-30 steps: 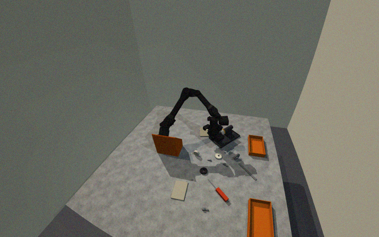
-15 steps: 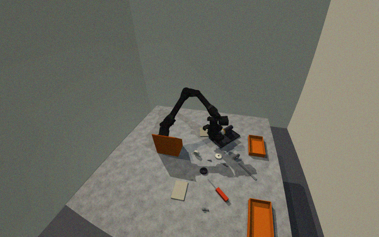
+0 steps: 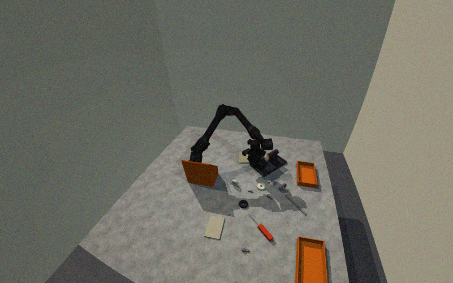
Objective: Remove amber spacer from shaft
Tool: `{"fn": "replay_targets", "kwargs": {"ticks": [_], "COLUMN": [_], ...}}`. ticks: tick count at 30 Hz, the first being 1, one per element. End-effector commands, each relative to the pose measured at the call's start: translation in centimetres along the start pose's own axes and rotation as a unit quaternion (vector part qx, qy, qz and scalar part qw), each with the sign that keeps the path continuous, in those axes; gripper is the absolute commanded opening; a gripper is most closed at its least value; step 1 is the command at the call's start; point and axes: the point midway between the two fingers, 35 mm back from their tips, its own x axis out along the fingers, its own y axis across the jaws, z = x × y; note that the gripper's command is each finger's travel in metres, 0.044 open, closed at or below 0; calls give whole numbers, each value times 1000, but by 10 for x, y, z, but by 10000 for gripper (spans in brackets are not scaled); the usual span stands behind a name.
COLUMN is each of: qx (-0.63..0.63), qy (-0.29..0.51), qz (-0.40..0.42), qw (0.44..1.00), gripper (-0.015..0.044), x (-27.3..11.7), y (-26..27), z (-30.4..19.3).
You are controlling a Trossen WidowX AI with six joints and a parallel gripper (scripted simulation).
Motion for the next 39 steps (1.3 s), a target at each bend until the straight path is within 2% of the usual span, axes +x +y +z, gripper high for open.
{"fn": "replay_targets", "kwargs": {"ticks": [1,39], "qx": [-2,-2], "qy": [0,0], "qz": [1,1], "qw": [1000,1000], "gripper": [0,0], "x": [0,0], "y": [0,0], "z": [-1,-4]}}
